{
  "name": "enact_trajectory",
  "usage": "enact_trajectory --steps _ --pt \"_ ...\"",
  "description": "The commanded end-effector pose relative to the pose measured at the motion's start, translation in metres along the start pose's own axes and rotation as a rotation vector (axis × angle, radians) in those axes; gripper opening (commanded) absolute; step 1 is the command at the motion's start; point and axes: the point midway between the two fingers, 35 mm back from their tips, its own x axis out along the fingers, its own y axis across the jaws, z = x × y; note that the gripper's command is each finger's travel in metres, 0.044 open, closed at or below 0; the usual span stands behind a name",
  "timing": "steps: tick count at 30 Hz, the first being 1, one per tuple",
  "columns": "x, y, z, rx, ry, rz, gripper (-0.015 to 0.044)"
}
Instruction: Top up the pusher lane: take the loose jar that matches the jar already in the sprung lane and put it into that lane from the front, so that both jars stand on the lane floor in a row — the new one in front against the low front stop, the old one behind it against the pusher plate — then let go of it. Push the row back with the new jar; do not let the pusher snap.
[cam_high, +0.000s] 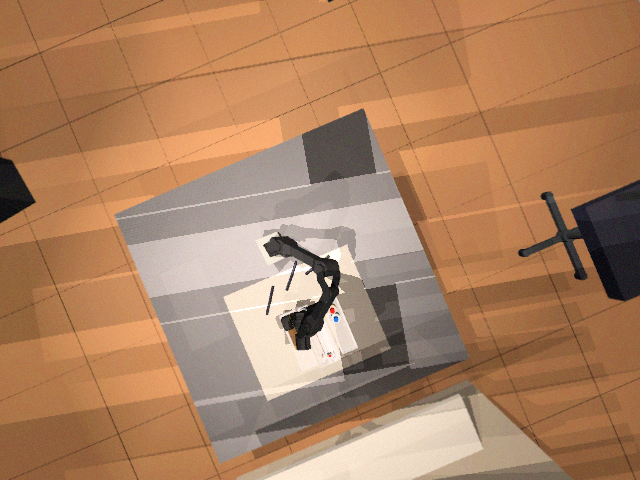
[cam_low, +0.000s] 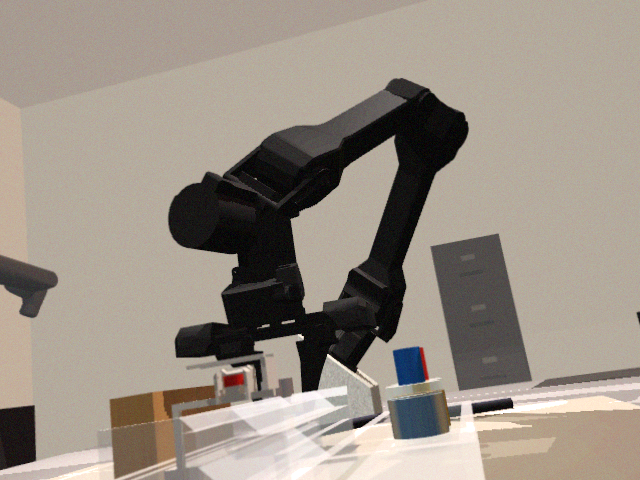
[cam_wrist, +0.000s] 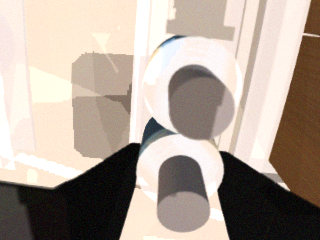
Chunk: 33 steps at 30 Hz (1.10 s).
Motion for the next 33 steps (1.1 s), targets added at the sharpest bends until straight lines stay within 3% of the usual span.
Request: enact_trajectory --steps 1,5,20,33 --pt "0.0 0.0 0.0 -0.005 0.0 0.002 0.0184" --pt "0.0 0.0 0.0 -0.005 0.0 0.002 0.0271" --pt "-0.02 0.0 -0.002 -0.005 0.0 0.001 0.0271" --pt "-0.022 -0.002 -0.041 -0.002 0.002 0.0 0.0271"
